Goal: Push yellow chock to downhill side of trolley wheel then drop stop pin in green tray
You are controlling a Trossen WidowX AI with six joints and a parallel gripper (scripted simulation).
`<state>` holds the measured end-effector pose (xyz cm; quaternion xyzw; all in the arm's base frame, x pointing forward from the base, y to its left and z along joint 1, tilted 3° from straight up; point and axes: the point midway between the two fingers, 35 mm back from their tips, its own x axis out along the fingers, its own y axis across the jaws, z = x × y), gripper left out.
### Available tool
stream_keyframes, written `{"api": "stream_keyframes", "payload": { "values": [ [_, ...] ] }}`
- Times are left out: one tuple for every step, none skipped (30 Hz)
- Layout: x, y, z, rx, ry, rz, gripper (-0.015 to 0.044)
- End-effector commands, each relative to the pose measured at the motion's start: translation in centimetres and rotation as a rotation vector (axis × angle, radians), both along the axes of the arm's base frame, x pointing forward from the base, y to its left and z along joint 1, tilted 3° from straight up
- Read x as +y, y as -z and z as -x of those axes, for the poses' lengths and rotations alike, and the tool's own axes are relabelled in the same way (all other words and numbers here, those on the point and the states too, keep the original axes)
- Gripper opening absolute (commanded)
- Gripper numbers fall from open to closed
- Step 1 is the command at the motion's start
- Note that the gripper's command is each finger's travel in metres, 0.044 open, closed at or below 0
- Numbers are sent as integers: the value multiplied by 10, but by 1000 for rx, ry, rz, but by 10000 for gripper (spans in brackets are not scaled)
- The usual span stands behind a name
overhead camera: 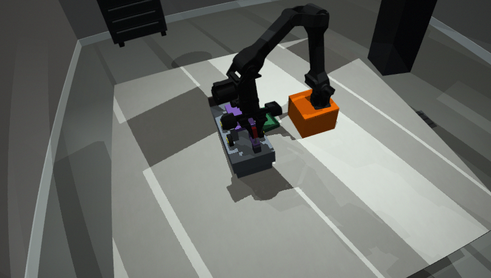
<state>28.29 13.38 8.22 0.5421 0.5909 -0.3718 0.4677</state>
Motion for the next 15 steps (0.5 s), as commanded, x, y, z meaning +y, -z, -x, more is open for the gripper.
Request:
{"api": "stream_keyframes", "payload": {
  "values": [
    [-1,-6,0,-6,-2,-3,0],
    [-1,-6,0,-6,-2,-3,0],
    [-1,-7,0,-6,-2,-3,0],
    [-1,-7,0,-6,-2,-3,0],
    [-1,-8,0,-6,-2,-3,0],
    [-1,-8,0,-6,-2,-3,0],
    [-1,-9,0,-6,-2,-3,0],
    [-2,-10,0,-6,-2,-3,0],
    [-2,-10,0,-6,-2,-3,0],
    [-2,-11,0,-6,-2,-3,0],
    [-2,-11,0,-6,-2,-3,0],
    [-2,-12,0,-6,-2,-3,0],
    [-2,-12,0,-6,-2,-3,0],
    [-2,-13,0,-6,-2,-3,0],
    [-3,-13,0,-6,-2,-3,0]
  ]
}}
